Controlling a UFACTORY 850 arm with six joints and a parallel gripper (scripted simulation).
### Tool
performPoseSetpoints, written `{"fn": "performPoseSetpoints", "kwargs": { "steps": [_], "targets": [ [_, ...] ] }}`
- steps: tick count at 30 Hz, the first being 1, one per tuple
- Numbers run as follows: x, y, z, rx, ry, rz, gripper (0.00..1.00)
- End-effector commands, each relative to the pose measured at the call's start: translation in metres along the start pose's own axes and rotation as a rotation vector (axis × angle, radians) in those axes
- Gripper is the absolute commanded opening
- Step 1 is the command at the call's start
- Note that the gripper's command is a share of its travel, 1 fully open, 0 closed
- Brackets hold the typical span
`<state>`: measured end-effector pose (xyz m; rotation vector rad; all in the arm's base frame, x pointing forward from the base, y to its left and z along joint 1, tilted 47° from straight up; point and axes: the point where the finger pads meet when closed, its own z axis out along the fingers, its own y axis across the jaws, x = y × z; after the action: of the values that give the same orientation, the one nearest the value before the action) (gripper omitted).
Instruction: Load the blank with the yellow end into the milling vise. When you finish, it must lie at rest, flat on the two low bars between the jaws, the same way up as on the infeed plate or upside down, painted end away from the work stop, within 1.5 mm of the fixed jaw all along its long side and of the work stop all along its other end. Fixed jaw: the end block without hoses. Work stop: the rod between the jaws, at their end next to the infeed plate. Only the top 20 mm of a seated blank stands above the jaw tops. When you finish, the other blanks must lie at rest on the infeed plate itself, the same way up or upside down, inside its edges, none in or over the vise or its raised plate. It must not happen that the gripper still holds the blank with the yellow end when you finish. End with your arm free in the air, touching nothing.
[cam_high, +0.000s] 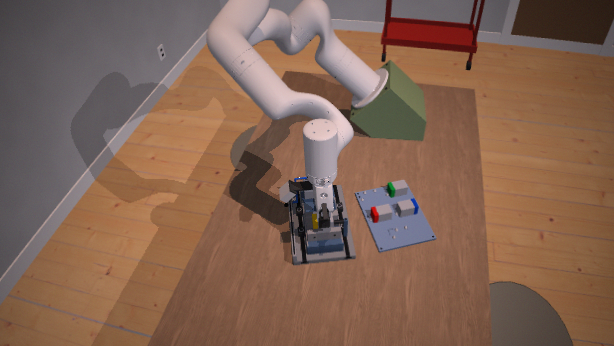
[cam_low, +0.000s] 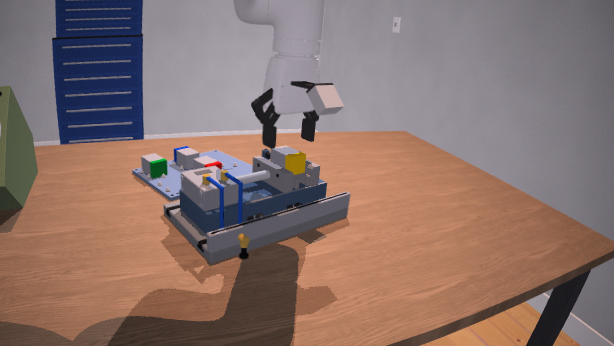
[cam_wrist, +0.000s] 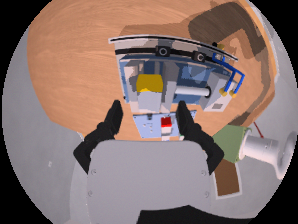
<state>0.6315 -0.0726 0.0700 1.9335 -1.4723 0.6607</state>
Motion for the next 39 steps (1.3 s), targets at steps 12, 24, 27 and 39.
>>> {"fn": "performPoseSetpoints", "kwargs": {
  "steps": [12, 24, 27, 39],
  "targets": [
    [0.000, -0.001, -0.061, 0.002, 0.000, 0.001, 1.00],
    [0.000, -0.001, -0.079, 0.002, 0.000, 0.001, 1.00],
    [0.000, -0.001, -0.091, 0.002, 0.000, 0.001, 1.00],
    [0.000, -0.001, -0.096, 0.002, 0.000, 0.001, 1.00]
  ]
}}
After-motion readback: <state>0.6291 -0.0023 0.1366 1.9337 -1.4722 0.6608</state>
